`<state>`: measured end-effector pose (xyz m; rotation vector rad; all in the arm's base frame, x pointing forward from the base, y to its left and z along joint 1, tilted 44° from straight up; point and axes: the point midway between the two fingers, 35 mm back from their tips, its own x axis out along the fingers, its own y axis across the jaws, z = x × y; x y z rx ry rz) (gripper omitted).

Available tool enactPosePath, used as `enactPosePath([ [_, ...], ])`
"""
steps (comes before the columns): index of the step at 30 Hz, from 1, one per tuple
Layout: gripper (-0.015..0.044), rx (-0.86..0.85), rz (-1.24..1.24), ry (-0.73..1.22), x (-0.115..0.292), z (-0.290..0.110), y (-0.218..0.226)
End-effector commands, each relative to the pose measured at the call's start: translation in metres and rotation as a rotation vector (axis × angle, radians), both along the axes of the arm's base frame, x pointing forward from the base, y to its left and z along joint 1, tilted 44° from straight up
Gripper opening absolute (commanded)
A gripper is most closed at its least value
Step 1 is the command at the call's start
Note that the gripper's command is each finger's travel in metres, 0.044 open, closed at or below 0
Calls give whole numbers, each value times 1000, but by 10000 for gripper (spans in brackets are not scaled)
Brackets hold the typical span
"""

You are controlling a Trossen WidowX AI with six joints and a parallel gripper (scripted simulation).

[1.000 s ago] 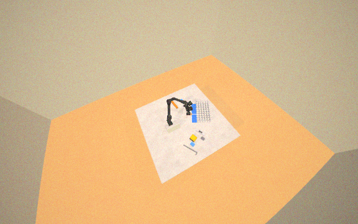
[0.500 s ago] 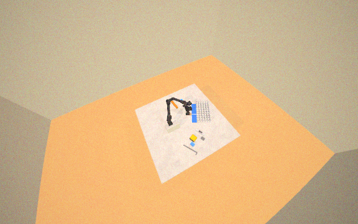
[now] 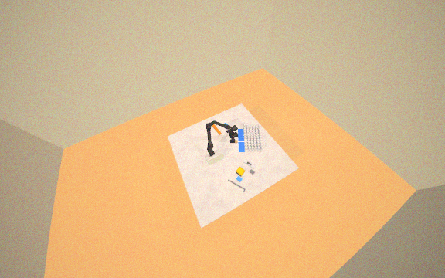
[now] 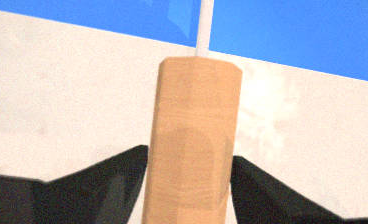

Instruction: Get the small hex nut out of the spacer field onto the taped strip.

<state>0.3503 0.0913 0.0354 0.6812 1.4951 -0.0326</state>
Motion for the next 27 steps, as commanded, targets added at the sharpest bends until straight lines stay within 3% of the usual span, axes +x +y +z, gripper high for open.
enactPosePath([
  [1, 0, -6, -5, 1, -4, 0, 0],
  [27, 0, -5, -5, 1, -19, 6, 5],
])
